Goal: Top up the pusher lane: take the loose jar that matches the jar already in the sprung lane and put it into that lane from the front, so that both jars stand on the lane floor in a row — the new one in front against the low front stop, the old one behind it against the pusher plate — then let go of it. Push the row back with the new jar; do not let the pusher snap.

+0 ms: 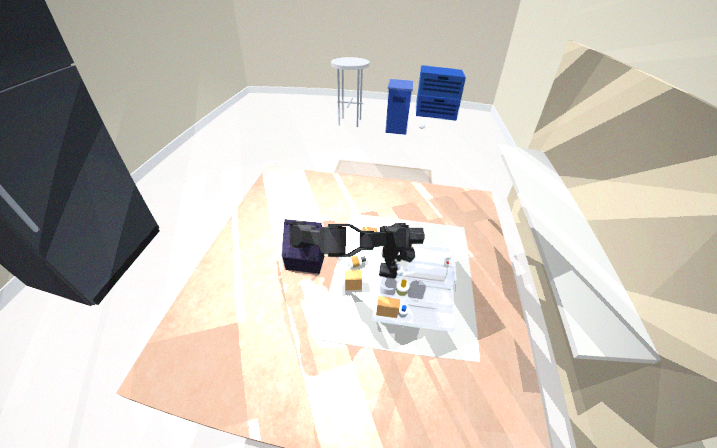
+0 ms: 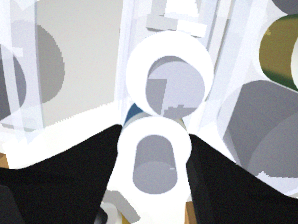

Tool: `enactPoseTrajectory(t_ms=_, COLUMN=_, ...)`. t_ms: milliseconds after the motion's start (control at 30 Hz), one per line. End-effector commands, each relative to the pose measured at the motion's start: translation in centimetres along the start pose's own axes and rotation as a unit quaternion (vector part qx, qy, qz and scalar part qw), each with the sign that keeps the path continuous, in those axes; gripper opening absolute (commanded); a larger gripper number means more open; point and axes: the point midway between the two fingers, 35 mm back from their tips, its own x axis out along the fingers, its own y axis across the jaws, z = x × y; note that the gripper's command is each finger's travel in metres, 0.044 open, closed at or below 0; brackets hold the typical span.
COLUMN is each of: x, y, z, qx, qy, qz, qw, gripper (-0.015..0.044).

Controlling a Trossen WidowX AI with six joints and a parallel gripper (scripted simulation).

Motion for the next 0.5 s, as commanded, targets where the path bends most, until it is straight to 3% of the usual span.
enactPoseTrajectory(t_ms=0, x=0.02, y=-0.14, z=0.22, qx=0.003, qy=-0.005, qz=-0.003, qw=1.0, gripper=0.0)
enactPoseTrajectory(t_ms=467, x=0.02, y=-0.14, z=-0.02, qx=0.003, qy=-0.005, qz=-0.003, qw=1.0, gripper=0.0)
